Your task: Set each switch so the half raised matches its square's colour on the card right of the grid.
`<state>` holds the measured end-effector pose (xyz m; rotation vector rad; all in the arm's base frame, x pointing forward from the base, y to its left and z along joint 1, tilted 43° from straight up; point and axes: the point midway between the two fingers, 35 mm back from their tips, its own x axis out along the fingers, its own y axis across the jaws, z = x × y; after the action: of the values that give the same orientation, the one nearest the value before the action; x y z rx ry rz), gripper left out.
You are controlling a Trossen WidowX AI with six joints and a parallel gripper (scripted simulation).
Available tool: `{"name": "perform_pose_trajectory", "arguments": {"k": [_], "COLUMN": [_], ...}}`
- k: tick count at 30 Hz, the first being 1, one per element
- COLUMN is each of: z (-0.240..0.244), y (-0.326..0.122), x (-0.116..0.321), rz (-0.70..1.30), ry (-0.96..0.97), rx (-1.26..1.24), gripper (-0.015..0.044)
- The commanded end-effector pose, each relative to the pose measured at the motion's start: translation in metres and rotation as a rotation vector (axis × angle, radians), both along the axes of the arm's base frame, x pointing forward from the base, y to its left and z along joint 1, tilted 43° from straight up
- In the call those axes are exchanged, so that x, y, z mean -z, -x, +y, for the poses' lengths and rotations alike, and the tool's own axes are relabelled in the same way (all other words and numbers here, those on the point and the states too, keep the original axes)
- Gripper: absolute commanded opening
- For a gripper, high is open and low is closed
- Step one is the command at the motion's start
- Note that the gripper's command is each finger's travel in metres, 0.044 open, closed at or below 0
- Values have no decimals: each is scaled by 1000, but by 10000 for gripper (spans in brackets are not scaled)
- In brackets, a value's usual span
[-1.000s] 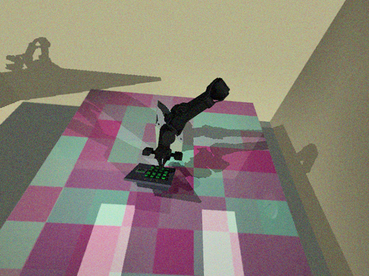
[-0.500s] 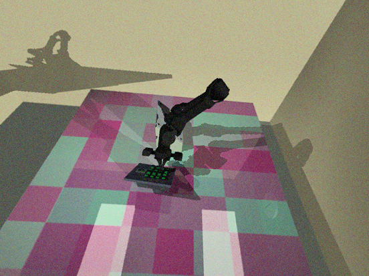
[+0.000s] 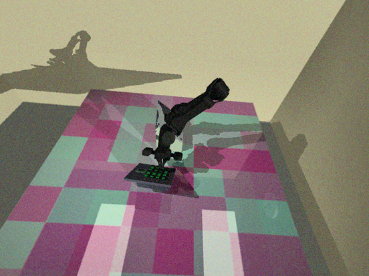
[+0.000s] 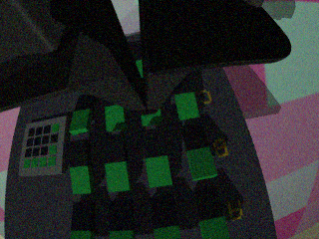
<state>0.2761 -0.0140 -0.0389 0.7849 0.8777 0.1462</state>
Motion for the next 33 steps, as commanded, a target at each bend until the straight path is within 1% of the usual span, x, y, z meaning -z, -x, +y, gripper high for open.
{"name": "perform_pose_trajectory", "arguments": {"k": [1, 7, 12, 20, 23, 28, 33], "z": [-10, -25, -26, -62, -62, -49, -48], "y": [10, 41, 42, 51, 50, 28, 27], "x": [-12, -38, -38, -6, -4, 16, 17], "rz": [-9, -21, -22, -22, -21, -5, -5], "ry": [7, 8, 9, 12, 11, 6, 5], "rx": [2, 19, 19, 19, 18, 2, 2], "gripper": [0, 0, 0, 0, 0, 0, 0]}}
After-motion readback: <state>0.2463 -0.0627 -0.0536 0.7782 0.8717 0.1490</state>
